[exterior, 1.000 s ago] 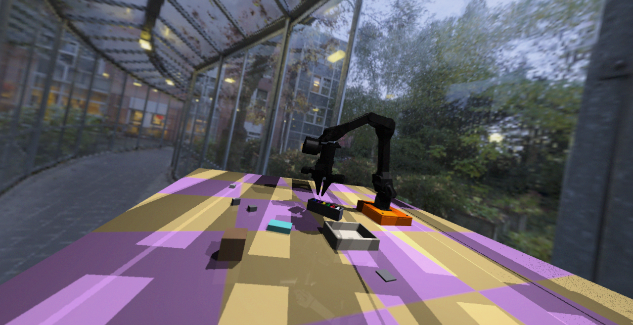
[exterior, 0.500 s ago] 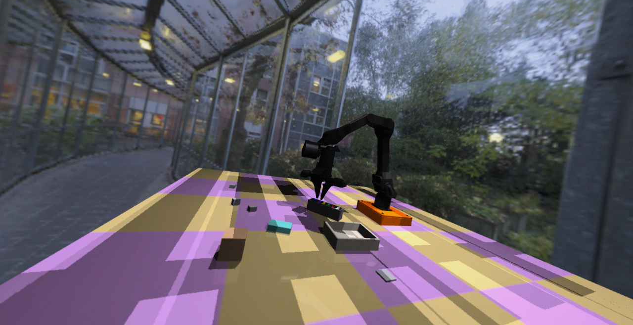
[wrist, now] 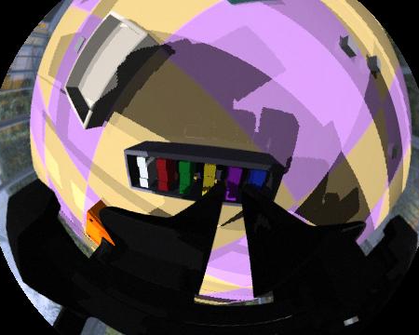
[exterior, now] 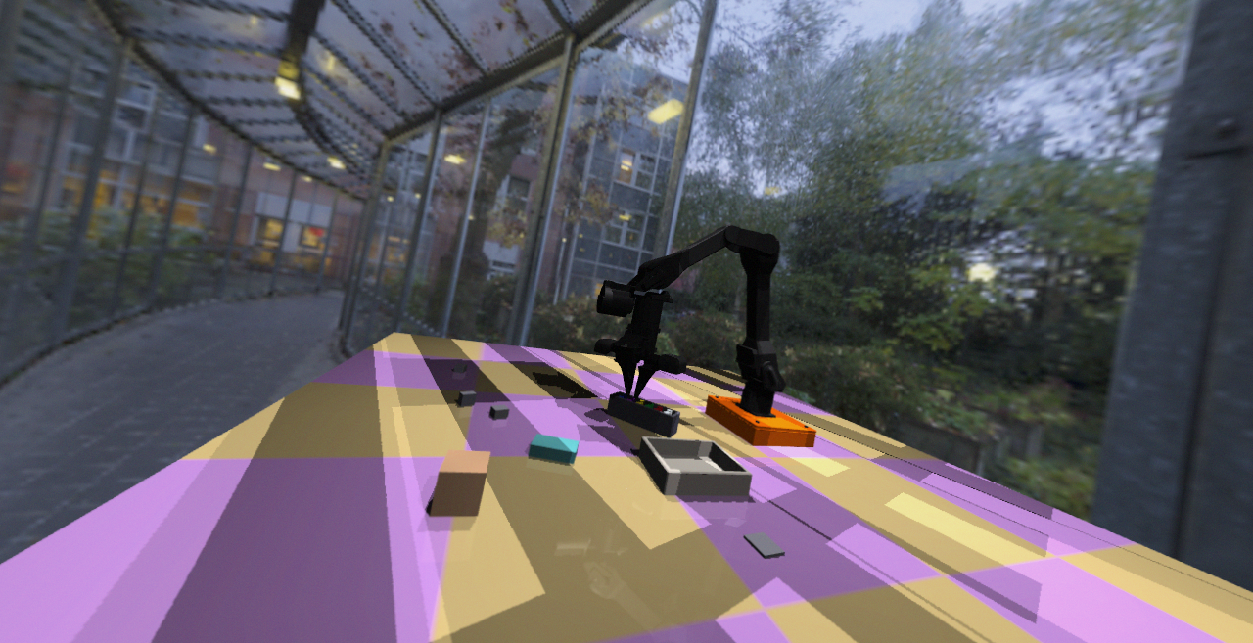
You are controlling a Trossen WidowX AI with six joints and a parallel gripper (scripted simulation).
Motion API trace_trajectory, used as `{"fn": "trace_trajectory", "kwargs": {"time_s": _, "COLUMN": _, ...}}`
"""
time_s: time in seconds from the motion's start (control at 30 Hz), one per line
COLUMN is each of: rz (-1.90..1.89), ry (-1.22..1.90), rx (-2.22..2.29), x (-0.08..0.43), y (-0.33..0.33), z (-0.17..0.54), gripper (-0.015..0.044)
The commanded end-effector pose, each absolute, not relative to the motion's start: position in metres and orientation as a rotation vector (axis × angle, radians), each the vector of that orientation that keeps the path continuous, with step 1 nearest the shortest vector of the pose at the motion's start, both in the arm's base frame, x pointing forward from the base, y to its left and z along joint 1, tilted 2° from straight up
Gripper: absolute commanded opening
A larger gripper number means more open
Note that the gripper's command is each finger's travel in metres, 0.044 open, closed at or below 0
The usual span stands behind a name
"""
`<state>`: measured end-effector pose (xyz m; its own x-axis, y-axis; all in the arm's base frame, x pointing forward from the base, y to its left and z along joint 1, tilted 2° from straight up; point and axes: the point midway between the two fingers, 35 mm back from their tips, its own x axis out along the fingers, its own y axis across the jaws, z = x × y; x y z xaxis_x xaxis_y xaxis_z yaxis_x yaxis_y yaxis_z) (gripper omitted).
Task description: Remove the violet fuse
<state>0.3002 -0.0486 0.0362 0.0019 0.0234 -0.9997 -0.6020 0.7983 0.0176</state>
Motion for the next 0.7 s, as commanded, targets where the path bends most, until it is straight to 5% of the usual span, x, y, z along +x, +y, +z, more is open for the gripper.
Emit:
{"fn": "trace_trajectory", "kwargs": {"time_s": 0.0, "rz": 0.518, "ry": 1.504, "rx": -0.492, "x": 0.3001, "y": -0.0494, "z": 0.0349, "gripper": 0.0074}}
{"fn": "trace_trajectory", "kwargs": {"time_s": 0.67, "rz": 0.523, "ry": 1.502, "rx": -0.488, "x": 0.3001, "y": -0.0484, "z": 0.0267, "gripper": 0.0054}}
